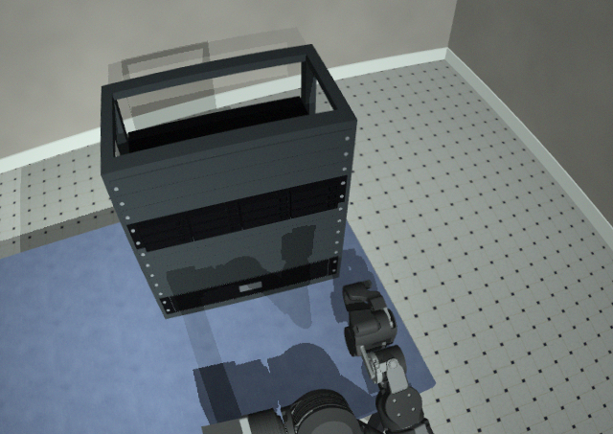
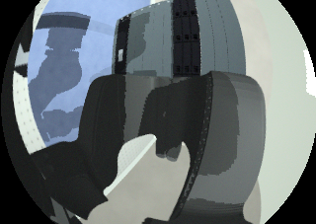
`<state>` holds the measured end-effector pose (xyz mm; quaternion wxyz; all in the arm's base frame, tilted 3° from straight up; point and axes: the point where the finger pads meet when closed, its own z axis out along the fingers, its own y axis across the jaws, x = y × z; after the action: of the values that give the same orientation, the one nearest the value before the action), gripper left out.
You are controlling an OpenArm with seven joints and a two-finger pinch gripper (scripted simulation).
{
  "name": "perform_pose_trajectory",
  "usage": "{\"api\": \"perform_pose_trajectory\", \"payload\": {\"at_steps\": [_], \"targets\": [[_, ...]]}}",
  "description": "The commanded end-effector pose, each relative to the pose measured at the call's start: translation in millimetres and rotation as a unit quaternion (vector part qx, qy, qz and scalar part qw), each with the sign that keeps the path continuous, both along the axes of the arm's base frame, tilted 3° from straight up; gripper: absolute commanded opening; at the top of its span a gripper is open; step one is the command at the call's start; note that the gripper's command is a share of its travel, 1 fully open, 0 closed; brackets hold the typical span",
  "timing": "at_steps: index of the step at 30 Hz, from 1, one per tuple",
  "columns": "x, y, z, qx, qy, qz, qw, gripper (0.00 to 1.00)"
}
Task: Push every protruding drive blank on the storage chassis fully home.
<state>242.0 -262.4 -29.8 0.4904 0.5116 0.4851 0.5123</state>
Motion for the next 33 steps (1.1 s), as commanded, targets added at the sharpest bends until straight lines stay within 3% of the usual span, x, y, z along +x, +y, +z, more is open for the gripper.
{"api": "perform_pose_trajectory", "payload": {"at_steps": [1, 13, 33], "targets": [[-3.4, 4, 0.9, -0.002, 0.0, 0.01, 0.9999, 0.0], [-19.9, 3, 0.3, -0.001, -0.002, 0.01, 0.9999, 0.0], [-20.9, 3, 0.1, 0.0, -0.002, 0.01, 0.9999, 0.0]]}}
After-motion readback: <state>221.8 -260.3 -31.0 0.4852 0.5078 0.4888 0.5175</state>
